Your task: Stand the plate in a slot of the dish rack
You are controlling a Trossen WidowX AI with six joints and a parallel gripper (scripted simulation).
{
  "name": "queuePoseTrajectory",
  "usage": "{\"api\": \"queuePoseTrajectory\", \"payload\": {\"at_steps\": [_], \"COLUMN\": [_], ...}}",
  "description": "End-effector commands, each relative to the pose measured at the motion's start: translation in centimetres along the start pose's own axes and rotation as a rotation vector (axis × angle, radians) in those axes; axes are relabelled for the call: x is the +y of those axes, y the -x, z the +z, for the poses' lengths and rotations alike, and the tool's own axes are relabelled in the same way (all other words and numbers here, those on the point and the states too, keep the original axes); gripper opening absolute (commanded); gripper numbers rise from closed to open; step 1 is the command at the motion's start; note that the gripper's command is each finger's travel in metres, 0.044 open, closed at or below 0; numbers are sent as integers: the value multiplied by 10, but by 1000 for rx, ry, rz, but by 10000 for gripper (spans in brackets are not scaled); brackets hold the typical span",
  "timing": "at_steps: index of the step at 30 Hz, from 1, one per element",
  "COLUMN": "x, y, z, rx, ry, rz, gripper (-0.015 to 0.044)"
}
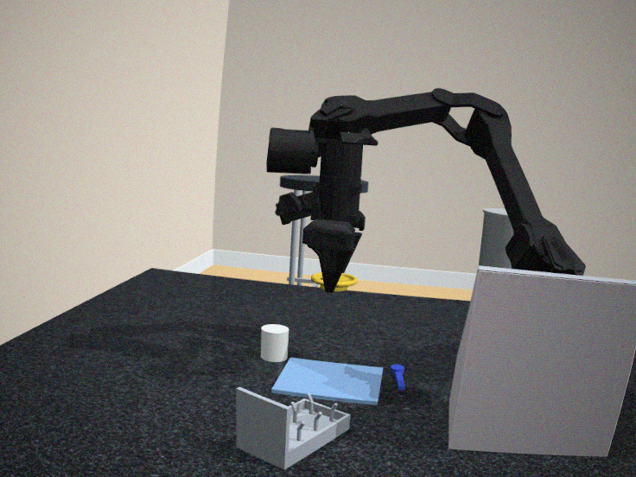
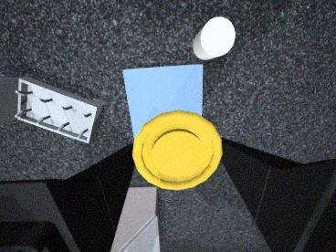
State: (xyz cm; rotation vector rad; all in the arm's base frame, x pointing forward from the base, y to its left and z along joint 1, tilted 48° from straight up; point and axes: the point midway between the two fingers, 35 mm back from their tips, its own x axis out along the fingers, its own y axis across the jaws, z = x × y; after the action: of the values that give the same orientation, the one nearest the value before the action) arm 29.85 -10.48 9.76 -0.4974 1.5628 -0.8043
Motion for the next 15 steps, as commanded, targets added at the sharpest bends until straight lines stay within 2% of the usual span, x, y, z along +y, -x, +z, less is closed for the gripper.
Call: {"api": "queuePoseTrajectory", "payload": {"at_steps": [1,8,15], "x": [1,7,72], "y": [22,33,34], "z": [1,-1,-17], "rx": [-3,-3,-4], "ry": [-8,-31,-257], "rz": [-2,-5,5], "gripper": [0,0,0]}}
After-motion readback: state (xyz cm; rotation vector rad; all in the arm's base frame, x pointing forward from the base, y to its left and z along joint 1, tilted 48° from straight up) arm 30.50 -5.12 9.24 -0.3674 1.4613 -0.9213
